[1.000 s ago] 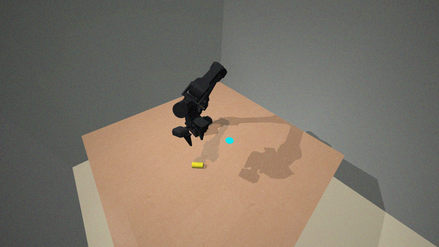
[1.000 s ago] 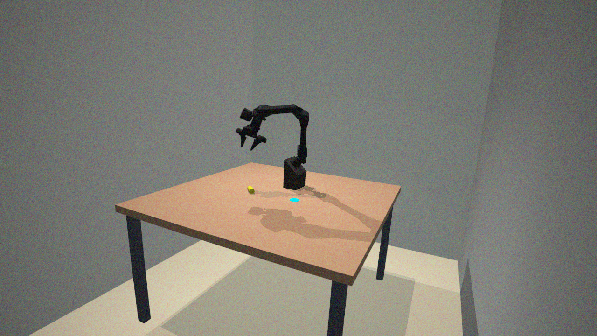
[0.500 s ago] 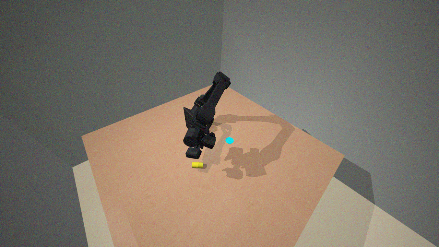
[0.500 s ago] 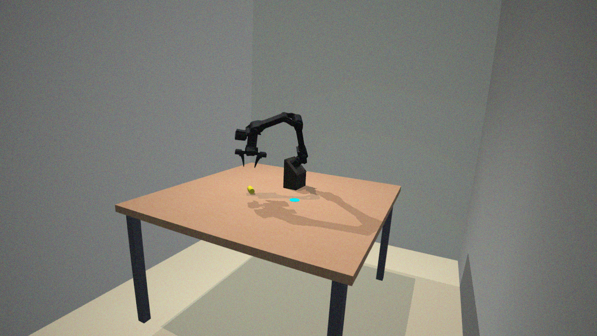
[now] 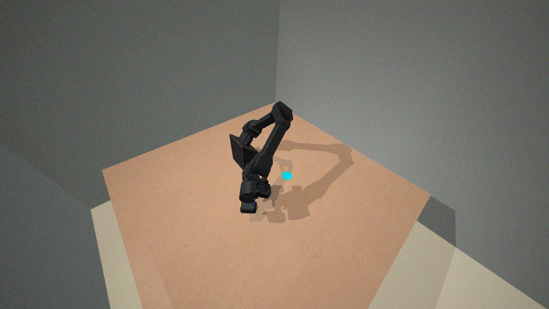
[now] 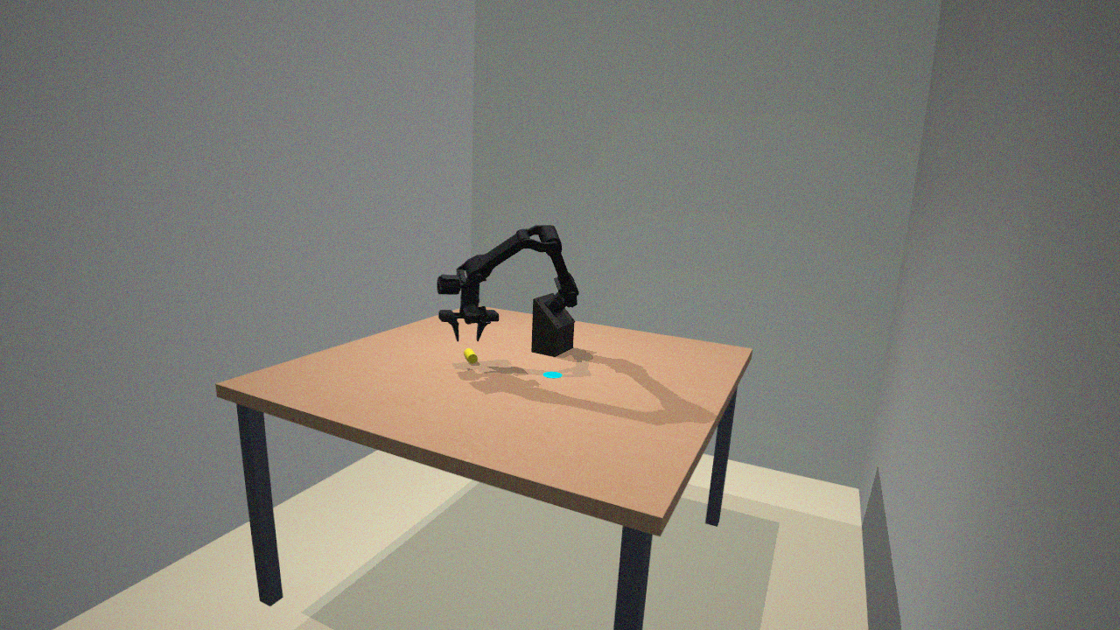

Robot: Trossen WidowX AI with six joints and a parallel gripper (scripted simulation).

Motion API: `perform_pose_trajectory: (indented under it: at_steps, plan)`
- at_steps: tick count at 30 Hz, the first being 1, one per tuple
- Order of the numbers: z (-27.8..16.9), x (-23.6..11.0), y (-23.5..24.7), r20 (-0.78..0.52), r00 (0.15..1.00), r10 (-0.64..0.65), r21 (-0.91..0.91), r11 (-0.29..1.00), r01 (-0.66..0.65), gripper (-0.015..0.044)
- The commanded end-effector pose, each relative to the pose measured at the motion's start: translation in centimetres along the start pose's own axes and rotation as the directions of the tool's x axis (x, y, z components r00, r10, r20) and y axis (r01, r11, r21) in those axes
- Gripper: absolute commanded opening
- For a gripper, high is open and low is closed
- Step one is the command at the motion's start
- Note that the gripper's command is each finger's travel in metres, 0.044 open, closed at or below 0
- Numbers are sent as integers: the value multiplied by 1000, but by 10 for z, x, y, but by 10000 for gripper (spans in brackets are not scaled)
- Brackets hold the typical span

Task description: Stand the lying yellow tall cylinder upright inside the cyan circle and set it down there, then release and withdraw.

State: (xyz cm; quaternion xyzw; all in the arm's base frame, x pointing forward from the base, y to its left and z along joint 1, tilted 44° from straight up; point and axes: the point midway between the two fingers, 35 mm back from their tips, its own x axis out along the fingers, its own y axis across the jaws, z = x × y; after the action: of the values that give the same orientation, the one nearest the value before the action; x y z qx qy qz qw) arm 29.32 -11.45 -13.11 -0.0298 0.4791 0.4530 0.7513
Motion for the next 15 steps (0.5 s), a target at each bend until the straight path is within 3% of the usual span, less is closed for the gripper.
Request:
perform_pose_trajectory:
  at_steps: [1, 8, 15]
  plan:
    - [-2, 50, 14, 2, 999, 38, 14, 999, -38, 309]
    - [-2, 58, 16, 3, 999, 39, 14, 999, -39, 309]
    - [-2, 58, 16, 3, 999, 39, 14, 999, -39, 126]
